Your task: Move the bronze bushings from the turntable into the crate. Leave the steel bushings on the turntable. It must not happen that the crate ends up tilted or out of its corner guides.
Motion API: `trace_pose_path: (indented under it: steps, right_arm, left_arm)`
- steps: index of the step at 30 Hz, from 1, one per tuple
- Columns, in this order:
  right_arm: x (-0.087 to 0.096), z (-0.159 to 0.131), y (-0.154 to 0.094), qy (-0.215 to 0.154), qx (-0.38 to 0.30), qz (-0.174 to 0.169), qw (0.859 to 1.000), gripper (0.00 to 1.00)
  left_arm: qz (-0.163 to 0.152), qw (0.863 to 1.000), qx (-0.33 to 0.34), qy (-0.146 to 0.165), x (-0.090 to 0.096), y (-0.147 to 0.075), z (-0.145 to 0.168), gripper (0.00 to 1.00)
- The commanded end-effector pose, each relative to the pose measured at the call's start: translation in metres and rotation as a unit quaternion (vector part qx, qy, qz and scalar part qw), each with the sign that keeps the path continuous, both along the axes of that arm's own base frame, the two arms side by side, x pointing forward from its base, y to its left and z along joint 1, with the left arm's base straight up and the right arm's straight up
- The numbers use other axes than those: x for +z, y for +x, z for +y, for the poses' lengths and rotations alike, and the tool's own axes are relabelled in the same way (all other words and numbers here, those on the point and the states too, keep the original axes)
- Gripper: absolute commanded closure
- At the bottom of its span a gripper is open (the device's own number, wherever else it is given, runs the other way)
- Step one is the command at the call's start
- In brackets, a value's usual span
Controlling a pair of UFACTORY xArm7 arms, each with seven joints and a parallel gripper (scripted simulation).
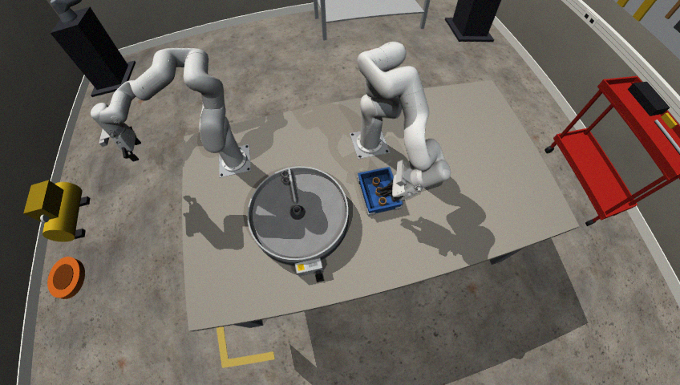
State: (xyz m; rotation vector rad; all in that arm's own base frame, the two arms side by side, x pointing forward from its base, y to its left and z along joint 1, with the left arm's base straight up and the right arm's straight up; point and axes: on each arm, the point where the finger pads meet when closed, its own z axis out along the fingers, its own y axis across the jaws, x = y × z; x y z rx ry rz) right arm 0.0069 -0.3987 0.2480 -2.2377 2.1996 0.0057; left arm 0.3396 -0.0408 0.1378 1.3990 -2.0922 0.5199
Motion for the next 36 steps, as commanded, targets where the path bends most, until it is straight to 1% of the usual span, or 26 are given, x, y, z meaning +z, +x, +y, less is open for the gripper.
trace_pose_path:
  steps: [1,23,24,26,29,32,36]
  right_arm:
    - [0.002,-0.001,0.0,-0.003,0.0,0.0,1.0,0.0]
    - [0.002,-0.001,0.0,-0.003,0.0,0.0,1.0,0.0]
    - [0.002,-0.001,0.0,-0.003,0.0,0.0,1.0,0.0]
    - [0.002,-0.001,0.0,-0.003,0.0,0.0,1.0,0.0]
    - [0.002,-0.001,0.0,-0.003,0.0,0.0,1.0,0.0]
    - [0.002,-0.001,0.0,-0.003,0.0,0.0,1.0,0.0]
    - [0.002,-0.001,0.0,-0.003,0.0,0.0,1.0,0.0]
  left_arm:
    - [-0.002,1.0,0.0,0.0,0.001,0.001,0.0,0.87]
    - [-0.002,1.0,0.0,0.0,0.001,0.001,0.0,0.87]
    - [-0.002,1.0,0.0,0.0,0.001,0.001,0.0,0.0]
    - [-0.002,1.0,0.0,0.0,0.011,0.001,0.0,0.0]
    - [-0.002,1.0,0.0,0.0,0.046,0.001,0.0,0.0]
    - [-0.002,1.0,0.0,0.0,0.067,0.001,0.0,0.0]
    - [-0.002,1.0,0.0,0.0,0.071,0.001,0.0,0.0]
